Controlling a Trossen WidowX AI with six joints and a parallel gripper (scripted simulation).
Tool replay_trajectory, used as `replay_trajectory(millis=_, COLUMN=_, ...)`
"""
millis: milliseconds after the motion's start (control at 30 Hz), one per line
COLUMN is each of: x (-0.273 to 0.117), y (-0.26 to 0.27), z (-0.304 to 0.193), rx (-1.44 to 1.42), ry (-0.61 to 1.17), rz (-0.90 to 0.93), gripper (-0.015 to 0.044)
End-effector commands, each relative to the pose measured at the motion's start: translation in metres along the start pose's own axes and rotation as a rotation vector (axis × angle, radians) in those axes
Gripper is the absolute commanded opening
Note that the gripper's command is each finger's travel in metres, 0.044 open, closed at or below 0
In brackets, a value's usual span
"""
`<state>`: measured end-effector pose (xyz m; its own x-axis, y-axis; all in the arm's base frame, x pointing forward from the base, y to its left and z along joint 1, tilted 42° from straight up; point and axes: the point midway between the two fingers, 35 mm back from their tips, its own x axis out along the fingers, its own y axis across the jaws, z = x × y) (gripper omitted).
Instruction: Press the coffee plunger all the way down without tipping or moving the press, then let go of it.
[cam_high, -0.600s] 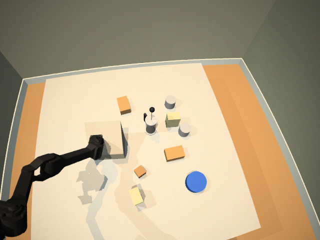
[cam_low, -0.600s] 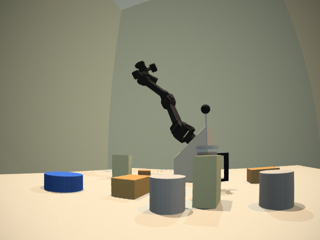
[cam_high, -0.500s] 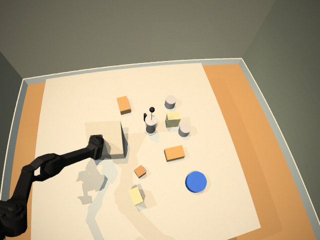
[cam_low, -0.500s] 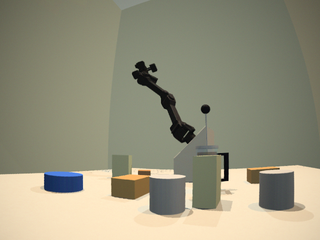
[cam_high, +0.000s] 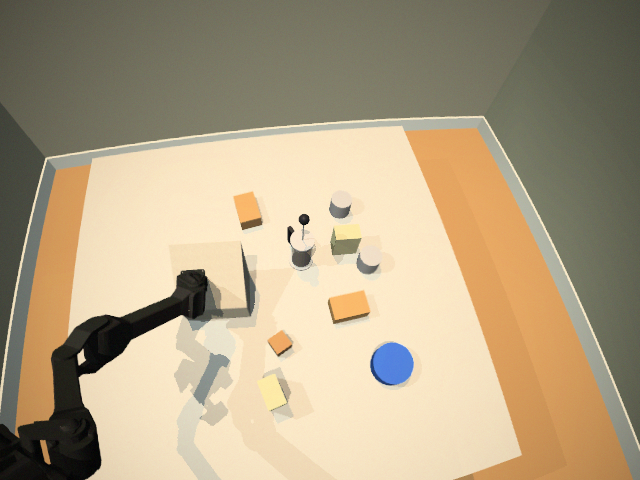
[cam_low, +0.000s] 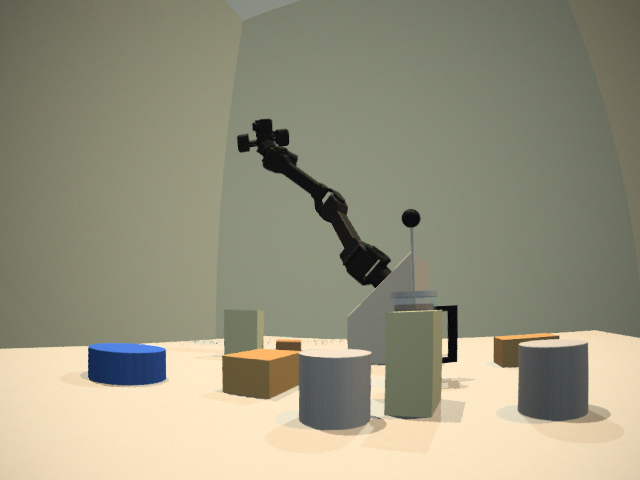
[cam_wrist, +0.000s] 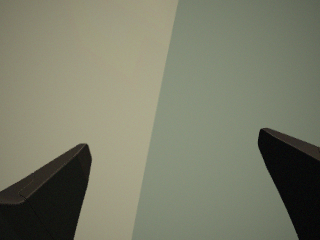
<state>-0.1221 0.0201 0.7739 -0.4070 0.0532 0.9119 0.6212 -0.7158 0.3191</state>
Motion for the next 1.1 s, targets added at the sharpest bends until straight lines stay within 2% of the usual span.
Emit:
replay_trajectory(millis=0, x=-0.019, y=0.050, z=0.025, rx=0.164, ry=-0.043, rz=0.158, gripper=0.0440)
replay_trajectory(millis=233, x=-0.072, y=0.128, z=0.084, rx=0.471, ry=-0.092, rz=0.461, gripper=0.0440)
replay_trajectory(millis=433, x=-0.132, y=0.172, z=0.140, rx=0.708, ry=-0.100, rz=0.723, gripper=0.0440)
replay_trajectory(millis=600, x=-0.156, y=0.181, z=0.162, rx=0.782, ry=-0.102, rz=0.822, gripper=0.0440)
replay_trajectory(millis=833, x=-0.246, y=0.197, z=0.228, rx=0.977, ry=-0.097, rz=1.151, gripper=0.0440)
replay_trajectory(millis=1067, x=-0.328, y=0.183, z=0.281, rx=1.109, ry=-0.094, rz=1.436, gripper=0.0440)
